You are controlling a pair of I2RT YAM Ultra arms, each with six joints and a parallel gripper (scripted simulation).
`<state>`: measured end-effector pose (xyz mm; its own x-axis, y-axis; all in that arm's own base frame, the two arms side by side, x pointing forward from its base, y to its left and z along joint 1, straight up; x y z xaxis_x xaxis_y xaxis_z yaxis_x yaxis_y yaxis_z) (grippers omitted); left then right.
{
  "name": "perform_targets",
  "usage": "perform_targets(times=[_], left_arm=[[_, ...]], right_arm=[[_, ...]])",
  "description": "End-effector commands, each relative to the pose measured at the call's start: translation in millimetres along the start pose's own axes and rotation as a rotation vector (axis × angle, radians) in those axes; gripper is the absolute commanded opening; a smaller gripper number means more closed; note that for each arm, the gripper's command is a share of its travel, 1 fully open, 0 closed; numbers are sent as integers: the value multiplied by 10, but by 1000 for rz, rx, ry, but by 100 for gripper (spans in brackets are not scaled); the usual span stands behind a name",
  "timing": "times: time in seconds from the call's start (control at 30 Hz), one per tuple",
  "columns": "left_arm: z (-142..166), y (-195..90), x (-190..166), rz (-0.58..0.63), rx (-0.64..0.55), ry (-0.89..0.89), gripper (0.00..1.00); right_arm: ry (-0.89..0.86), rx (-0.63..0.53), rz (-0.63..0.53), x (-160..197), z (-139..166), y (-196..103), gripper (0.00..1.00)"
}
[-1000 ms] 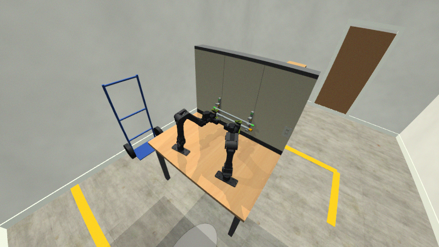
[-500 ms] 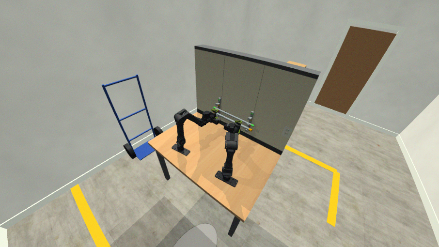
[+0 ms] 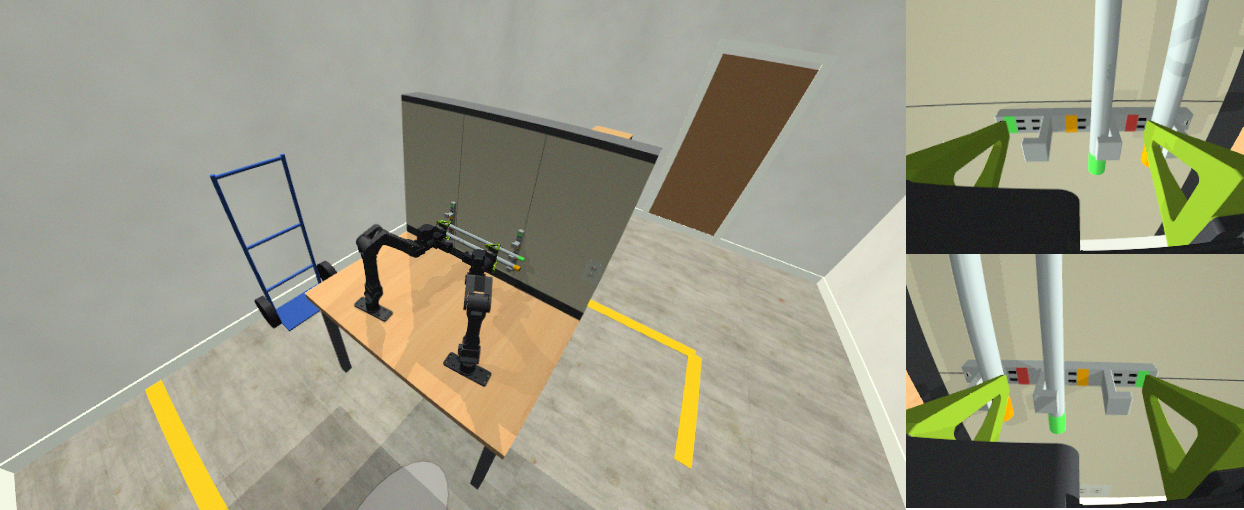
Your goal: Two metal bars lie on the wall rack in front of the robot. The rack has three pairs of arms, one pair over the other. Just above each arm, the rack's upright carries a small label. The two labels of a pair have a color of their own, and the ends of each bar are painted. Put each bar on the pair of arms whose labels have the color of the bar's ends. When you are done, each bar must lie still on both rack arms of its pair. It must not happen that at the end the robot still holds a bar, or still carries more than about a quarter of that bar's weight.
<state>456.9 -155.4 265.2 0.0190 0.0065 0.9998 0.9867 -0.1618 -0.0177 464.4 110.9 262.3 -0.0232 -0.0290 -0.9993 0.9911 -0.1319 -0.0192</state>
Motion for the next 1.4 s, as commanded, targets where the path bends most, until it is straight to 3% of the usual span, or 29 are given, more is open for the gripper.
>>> perform_targets(times=[0.0,0.97,1.37], left_arm=[[27,5,208,-18,2,-8,100],[22,-3,657,-18,2,-8,100],[22,-3,657,-18,2,-8,100]], right_arm=[[14,3,19,-235,31,9,100],[14,3,19,-685,45,0,100],[14,3,19,-685,45,0,100]])
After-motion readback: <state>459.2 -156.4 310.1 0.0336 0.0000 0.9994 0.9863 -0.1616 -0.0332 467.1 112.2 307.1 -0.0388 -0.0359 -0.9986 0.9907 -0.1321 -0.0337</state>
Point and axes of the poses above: on each arm, the point where the finger pads meet when closed, its own y axis out along the fingers, its own x axis across the jaws, z = x × y, the point moved 1 cm from there along -y, back along the fingers, and after that the axes turned 1 degree about -y, right-handed, at the moved point
